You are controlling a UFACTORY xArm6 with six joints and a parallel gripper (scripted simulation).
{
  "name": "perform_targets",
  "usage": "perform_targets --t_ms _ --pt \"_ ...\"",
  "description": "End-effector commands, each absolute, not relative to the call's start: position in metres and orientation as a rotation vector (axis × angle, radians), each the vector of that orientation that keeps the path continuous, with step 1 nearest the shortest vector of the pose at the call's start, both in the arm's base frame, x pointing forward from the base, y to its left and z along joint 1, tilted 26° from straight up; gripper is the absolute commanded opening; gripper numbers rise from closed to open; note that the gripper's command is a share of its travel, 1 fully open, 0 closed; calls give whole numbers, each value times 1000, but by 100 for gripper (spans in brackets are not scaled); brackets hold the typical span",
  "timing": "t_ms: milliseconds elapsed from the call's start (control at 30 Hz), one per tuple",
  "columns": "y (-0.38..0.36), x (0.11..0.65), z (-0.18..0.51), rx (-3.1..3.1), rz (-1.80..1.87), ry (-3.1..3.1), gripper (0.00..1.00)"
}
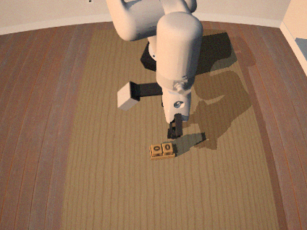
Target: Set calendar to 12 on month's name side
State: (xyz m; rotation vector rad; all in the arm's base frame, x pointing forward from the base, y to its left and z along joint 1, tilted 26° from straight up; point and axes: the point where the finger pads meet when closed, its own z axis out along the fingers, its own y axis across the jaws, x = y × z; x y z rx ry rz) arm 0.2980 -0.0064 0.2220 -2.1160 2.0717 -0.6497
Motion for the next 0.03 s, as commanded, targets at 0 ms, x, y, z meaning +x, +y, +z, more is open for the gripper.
perform_targets --t_ms 0 --pt "-6 299 223 -2114 -652 2070 100"
